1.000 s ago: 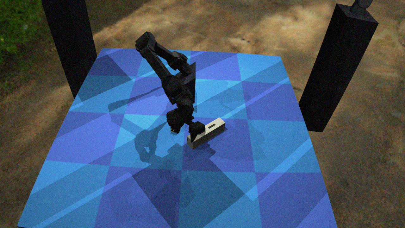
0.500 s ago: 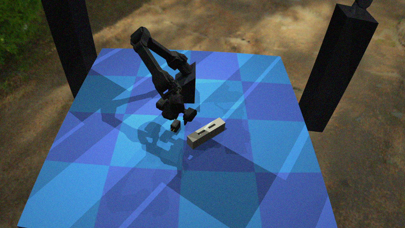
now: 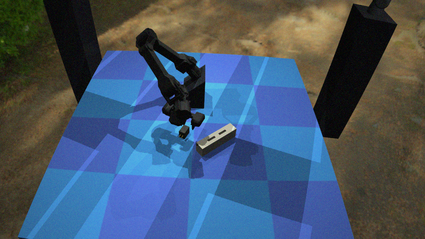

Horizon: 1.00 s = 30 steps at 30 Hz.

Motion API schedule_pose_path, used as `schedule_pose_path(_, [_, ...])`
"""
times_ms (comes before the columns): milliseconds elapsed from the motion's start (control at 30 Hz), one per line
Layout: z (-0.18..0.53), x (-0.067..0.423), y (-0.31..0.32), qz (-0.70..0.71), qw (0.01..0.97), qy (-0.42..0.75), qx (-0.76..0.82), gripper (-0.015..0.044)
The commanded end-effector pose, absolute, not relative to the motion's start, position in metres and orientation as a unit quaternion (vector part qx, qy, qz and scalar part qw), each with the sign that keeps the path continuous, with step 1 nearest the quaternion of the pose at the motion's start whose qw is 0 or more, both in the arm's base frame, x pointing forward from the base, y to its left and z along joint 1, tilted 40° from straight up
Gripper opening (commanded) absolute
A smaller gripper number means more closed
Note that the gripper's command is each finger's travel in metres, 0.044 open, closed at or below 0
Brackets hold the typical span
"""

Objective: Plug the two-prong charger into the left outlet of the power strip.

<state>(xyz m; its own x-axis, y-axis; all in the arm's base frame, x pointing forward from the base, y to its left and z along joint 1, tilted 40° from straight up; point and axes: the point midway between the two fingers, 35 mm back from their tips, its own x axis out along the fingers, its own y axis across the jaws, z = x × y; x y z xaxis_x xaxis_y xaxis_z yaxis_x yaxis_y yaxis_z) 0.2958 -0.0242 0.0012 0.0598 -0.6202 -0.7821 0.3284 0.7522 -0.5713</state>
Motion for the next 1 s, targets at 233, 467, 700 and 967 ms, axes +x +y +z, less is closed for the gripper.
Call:
schedule_pose_path(233, [-0.009,0.297,-0.032,-0.328,0.717,0.603,-0.123,0.0440])
schedule_pose_path(467, [-0.018,0.299,-0.039,-0.328,0.717,0.603,-0.123,0.0440])
schedule_pose_path(700, [-0.027,0.300,-0.047,-0.328,0.717,0.603,-0.123,0.0440])
schedule_pose_path(967, [-0.036,0.301,-0.055,-0.329,0.717,0.603,-0.124,0.0440])
